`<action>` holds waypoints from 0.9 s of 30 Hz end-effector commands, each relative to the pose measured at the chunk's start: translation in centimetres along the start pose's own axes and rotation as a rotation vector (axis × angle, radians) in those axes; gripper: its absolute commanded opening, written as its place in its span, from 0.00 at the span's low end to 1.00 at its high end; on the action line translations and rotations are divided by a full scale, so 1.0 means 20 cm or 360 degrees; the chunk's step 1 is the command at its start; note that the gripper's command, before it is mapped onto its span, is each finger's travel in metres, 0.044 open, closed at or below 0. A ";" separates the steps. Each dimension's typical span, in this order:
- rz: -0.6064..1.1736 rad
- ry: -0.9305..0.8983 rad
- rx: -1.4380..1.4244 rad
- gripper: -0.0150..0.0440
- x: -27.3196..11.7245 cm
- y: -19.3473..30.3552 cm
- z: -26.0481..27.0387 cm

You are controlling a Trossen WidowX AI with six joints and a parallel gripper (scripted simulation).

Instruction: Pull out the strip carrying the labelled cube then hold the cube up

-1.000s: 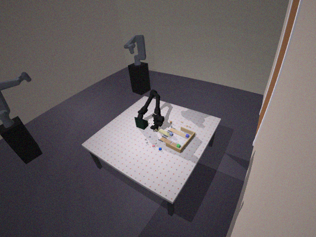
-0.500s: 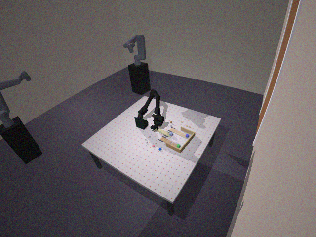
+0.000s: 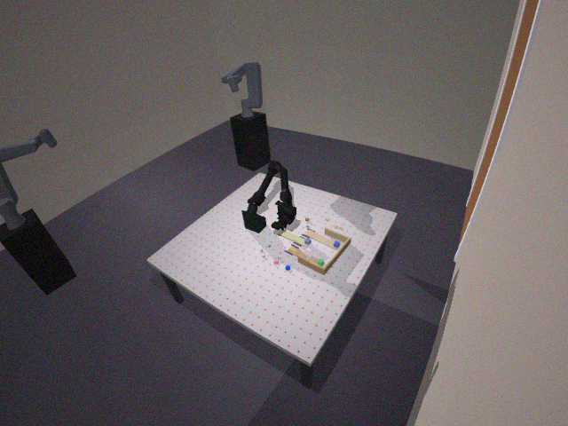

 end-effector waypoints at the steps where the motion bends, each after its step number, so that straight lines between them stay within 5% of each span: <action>1: -0.0003 0.0008 0.0000 0.61 -0.01 -0.07 -0.01; 10: -0.0006 0.0008 -0.0002 1.00 -0.03 -0.24 -0.04; 27: -0.0011 0.0010 -0.0006 1.00 -0.07 -0.54 -0.10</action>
Point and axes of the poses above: the point midway between the two fingers, 35 mm back from their tips, its own x axis out along the fingers, its own z axis across the jaws, y = z × x, the point moved 7 cm from there along -x, back along the fingers, and after that the axes turned 14 degrees about -x, right-handed, at the moved point
